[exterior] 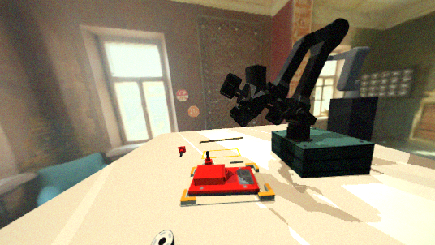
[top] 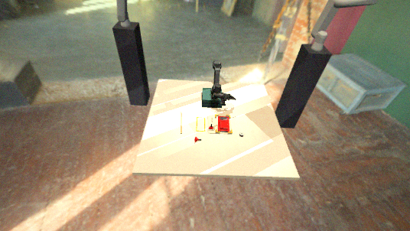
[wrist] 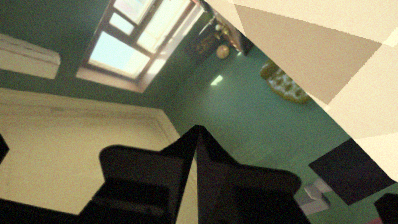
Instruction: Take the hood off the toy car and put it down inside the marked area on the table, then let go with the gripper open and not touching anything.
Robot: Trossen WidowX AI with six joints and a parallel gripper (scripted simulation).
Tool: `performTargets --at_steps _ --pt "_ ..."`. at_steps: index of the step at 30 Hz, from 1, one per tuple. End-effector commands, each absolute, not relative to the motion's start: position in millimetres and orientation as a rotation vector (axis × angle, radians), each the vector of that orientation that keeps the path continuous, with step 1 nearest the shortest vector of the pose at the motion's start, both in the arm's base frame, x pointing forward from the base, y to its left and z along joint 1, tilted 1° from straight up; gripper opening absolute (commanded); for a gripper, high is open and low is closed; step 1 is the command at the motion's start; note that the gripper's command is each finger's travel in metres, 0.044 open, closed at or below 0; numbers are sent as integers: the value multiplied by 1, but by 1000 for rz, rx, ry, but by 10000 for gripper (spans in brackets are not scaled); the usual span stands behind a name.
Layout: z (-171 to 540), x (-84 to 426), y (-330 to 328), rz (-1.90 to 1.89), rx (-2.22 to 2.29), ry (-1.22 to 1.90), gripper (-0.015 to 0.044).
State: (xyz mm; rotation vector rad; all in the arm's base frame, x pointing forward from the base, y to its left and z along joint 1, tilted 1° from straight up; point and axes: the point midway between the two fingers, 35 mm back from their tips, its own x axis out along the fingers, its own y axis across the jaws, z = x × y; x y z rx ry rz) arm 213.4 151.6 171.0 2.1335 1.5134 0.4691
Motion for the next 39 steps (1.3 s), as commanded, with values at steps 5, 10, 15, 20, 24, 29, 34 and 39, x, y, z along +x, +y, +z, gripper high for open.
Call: performTargets --at_steps 5,10,15,20,24,29,34,39 --pt "165 252 152 408 2078 1372 131" --pt "148 299 150 280 1916 1223 262" --pt "123 334 147 141 1664 1151 394" --pt "96 354 140 21 1338 1157 440" --pt "77 360 132 -43 1035 1210 440" --pt "59 358 118 -73 617 1324 440" --pt "52 347 101 -36 165 1476 440" --pt "52 343 96 -12 33 1524 440"
